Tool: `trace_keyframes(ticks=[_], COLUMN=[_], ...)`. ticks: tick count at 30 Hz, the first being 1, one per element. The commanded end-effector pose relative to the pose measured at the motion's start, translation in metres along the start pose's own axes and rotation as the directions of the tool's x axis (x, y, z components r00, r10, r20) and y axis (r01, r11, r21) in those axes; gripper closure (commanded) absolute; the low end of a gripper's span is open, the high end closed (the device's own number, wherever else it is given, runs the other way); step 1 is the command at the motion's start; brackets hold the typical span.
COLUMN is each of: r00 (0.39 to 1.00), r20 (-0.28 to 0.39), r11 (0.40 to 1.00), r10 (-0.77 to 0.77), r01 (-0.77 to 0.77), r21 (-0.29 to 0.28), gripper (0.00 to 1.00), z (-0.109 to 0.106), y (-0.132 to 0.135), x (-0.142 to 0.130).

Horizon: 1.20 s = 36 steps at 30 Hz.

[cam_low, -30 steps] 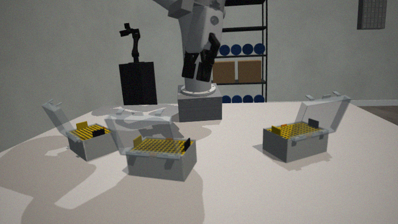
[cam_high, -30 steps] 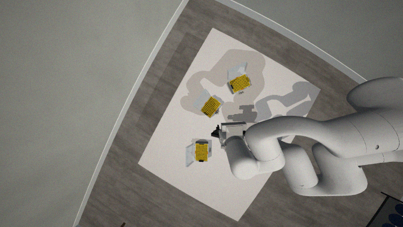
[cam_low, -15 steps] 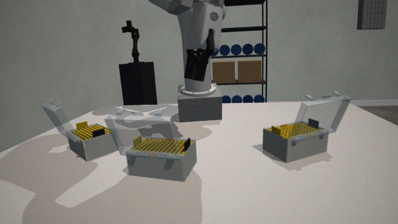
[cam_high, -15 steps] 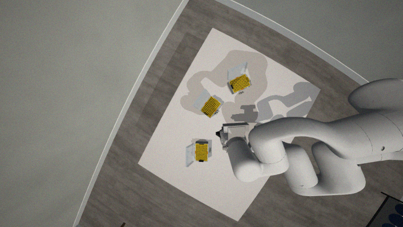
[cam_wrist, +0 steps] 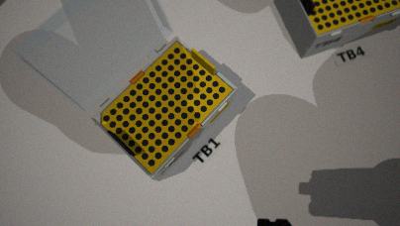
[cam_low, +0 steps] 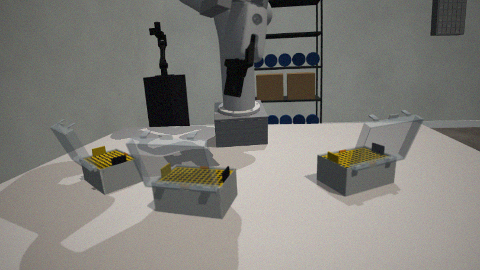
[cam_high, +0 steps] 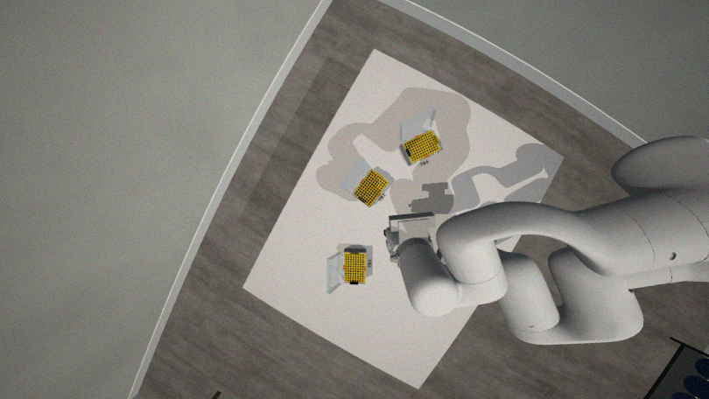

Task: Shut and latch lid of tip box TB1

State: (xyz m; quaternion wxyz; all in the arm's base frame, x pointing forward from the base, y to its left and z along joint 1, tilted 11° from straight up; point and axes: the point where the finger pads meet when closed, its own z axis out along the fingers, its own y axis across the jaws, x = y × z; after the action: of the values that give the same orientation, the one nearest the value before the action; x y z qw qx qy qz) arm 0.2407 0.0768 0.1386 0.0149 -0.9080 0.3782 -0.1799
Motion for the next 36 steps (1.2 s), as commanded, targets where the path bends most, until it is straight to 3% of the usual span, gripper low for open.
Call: trace_keyframes(ticks=[1,11,22,24,26,36], r00=[0.988,0.913,0.709,0.709,0.661,0.654], r20=[0.042,0.1,0.155,0.155,0.161,0.162], r11=[0.989,0.918,0.725,0.725,0.68,0.674], r10=[-0.149,-0.395,-0.688,-0.688,-0.733,-0.739], r01=[0.148,0.389,0.668,0.668,0.709,0.715], r21=[0.025,0.077,0.168,0.168,0.186,0.189], gripper=[1.0,1.0,1.0,1.0,1.0,1.0], z=[0.003,0.008,0.015,0.015,0.017,0.023], y=[-0.016,-0.042,-0.077,-0.077,-0.083,-0.115], x=[0.019,0.049,0.091,0.091,0.098,0.136])
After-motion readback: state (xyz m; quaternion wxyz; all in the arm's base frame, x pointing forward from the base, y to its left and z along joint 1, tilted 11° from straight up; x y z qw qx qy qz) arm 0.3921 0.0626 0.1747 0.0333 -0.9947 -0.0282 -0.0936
